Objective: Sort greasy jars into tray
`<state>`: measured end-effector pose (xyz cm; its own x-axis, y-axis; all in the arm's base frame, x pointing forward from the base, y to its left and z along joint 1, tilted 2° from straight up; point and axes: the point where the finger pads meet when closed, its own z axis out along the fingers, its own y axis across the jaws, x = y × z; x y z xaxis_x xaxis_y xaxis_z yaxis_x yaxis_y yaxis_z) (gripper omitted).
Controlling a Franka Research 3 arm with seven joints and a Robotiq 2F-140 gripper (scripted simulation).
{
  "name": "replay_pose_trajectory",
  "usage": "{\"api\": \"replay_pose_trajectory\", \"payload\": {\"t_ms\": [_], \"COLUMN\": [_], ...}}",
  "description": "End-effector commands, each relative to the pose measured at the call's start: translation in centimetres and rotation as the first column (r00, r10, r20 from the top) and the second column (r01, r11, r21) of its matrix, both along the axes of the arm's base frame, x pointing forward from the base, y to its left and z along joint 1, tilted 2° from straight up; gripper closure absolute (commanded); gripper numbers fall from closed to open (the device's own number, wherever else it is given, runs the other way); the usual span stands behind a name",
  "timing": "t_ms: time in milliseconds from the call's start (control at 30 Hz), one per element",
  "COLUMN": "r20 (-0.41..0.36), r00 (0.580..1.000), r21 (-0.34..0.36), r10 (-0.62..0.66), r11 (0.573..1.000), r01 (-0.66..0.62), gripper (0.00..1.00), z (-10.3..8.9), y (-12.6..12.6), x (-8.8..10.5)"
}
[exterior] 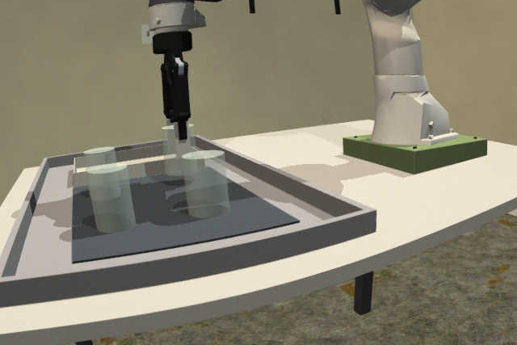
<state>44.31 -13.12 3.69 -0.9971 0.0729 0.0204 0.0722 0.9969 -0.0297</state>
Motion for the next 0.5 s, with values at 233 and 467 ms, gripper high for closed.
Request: {"api": "replay_pose_trajectory", "payload": {"t_ms": [233,467], "r20": [-0.009,-0.009], "r00": [1.0,1.0], "r21": [0.005,0.005], "r10": [0.006,0.006], "r11": [1.0,1.0], "r01": [-0.006,-0.006], "gripper": [1.0,1.0], "z": [2.3,4.1], "y": [0.2,0.2], "x": [-0.2,-0.1]}}
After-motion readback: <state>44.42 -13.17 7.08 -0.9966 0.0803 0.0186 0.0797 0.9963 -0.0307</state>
